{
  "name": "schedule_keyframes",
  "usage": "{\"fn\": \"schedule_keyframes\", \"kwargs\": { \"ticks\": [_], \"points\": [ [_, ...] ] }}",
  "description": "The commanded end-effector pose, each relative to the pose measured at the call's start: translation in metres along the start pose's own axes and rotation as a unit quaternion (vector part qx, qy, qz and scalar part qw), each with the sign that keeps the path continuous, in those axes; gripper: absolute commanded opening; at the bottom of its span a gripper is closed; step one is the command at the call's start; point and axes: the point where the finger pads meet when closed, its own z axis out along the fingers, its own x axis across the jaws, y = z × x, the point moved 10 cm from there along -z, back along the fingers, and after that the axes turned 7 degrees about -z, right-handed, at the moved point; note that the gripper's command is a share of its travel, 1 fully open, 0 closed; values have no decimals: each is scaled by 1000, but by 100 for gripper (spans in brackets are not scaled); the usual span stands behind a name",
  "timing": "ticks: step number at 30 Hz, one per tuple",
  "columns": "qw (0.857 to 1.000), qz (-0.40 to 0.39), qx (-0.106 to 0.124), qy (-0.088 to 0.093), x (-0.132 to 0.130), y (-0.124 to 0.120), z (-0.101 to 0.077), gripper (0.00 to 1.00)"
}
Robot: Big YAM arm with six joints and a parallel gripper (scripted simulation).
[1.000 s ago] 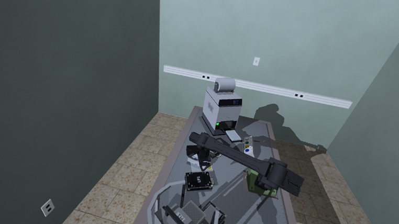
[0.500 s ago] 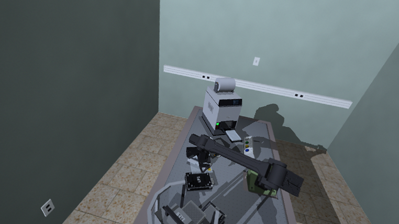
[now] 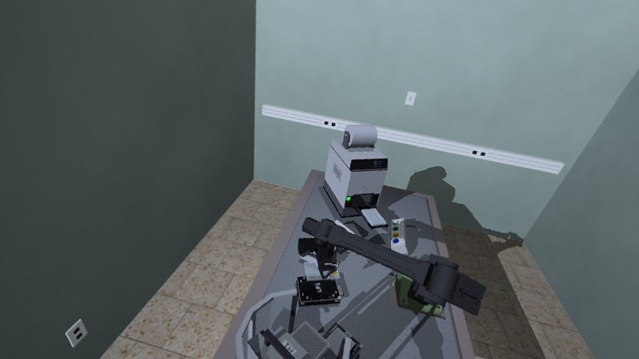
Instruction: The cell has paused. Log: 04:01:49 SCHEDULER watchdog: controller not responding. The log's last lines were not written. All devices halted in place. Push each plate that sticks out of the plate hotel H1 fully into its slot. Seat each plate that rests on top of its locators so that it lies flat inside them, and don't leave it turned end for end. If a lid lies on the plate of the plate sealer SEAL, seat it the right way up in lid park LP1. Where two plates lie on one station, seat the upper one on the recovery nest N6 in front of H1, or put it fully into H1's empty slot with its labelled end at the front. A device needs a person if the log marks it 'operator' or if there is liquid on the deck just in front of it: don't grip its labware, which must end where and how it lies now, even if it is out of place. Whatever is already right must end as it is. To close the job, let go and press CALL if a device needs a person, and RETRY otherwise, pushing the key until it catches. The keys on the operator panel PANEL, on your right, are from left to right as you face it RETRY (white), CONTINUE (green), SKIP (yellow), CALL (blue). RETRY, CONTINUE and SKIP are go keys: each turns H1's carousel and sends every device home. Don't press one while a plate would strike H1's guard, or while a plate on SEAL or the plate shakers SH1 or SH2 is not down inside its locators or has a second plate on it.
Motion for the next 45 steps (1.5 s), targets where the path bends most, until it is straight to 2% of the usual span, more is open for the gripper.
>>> {"fn": "schedule_keyframes", "kwargs": {
  "ticks": [1,45],
  "points": [
    [1000,5,11,9,1,2,18,82],
    [1000,5,12,9,1,0,56,82]
  ]
}}
